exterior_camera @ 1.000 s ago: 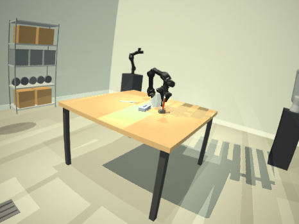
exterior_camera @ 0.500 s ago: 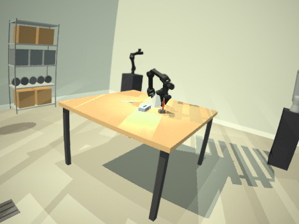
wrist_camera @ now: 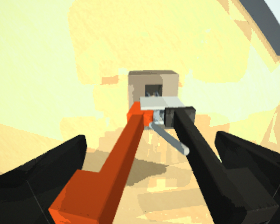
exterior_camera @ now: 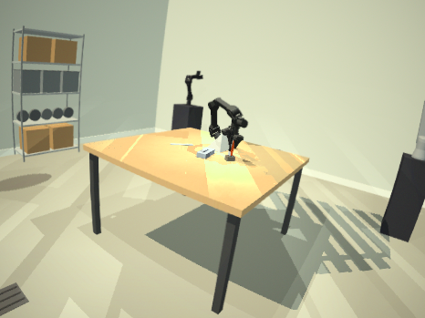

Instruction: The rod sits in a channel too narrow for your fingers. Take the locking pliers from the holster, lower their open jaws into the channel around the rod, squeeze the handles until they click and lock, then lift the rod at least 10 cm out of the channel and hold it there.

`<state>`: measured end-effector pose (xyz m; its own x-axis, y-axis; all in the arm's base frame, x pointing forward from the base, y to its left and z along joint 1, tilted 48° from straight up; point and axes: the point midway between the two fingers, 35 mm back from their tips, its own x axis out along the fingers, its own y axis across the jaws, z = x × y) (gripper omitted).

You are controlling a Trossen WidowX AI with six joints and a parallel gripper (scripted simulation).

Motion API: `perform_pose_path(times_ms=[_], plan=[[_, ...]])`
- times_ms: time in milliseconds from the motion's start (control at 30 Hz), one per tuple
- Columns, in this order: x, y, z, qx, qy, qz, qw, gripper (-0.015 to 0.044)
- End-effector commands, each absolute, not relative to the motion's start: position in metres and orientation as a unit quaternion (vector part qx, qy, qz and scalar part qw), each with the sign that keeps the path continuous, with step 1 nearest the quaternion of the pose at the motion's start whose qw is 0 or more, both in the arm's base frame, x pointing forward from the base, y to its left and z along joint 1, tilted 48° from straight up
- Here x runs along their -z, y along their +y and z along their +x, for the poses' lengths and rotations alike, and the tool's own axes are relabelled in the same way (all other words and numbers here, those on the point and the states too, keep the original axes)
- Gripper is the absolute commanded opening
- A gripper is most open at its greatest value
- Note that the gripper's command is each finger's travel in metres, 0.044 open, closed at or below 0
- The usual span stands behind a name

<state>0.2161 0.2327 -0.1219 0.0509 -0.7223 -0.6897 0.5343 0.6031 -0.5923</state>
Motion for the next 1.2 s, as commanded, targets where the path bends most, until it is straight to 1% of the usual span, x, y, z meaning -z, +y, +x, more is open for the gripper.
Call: perform_pose_path(times_ms=[0,1167], plan=[[0.1215,0.2328,0.2169,0.435,0.533,-0.090,0.721,0.0419],[0.1215,0.2328,0.2169,0.435,0.533,-0.090,0.721,0.0372]])
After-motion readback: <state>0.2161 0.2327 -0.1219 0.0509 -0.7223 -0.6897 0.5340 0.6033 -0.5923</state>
